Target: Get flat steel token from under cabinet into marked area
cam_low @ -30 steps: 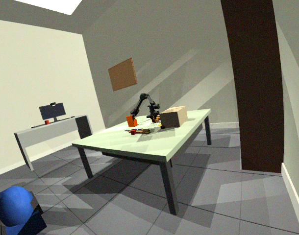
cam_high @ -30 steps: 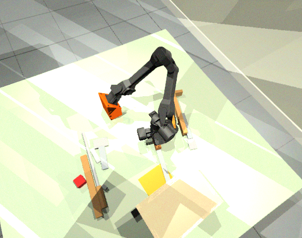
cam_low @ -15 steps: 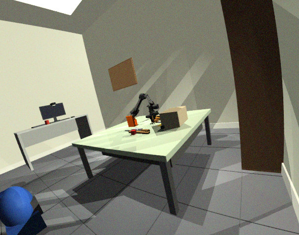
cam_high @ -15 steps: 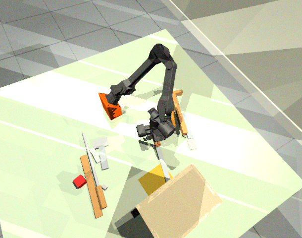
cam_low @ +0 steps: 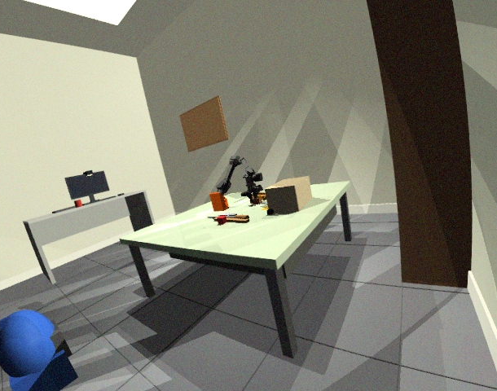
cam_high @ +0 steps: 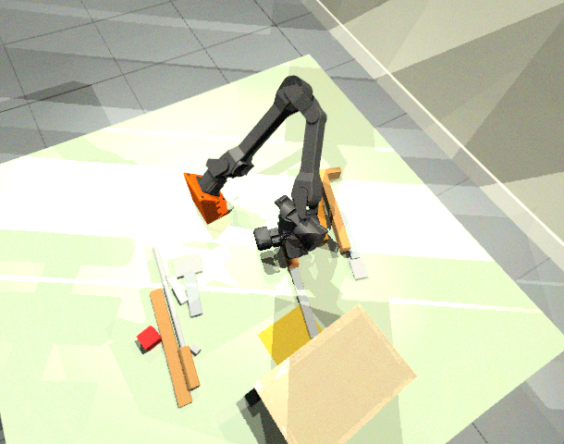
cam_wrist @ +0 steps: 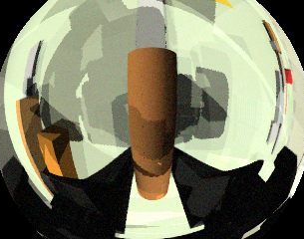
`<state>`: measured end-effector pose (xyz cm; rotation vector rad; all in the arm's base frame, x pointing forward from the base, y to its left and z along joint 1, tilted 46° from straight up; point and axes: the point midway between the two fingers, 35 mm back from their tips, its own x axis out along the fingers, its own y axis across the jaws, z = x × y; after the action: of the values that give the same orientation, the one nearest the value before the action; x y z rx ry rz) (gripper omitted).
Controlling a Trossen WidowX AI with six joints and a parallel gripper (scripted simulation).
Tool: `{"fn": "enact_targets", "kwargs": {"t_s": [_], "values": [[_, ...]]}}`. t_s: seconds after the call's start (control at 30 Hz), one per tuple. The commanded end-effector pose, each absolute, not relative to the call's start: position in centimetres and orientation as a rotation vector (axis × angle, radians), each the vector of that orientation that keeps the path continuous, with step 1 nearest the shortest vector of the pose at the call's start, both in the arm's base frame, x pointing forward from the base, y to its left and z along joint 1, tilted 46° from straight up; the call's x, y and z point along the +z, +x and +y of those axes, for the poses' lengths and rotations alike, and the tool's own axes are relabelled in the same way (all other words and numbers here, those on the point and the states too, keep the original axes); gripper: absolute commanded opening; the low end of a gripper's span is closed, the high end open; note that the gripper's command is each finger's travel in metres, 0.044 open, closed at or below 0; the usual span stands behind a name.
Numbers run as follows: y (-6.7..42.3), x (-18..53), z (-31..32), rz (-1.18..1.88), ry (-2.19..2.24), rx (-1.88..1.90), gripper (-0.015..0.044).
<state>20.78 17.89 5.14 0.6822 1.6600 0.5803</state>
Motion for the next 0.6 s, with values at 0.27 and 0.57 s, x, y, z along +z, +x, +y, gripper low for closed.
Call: {"fn": "enact_targets", "kwargs": {"t_s": [0.27,0.57], "values": [[19.53,5.37,17.97,1.664,0.684,0.579,0.0],[19.51,5.74,17.94,1.665,0.686,0.577,0.0]]}}
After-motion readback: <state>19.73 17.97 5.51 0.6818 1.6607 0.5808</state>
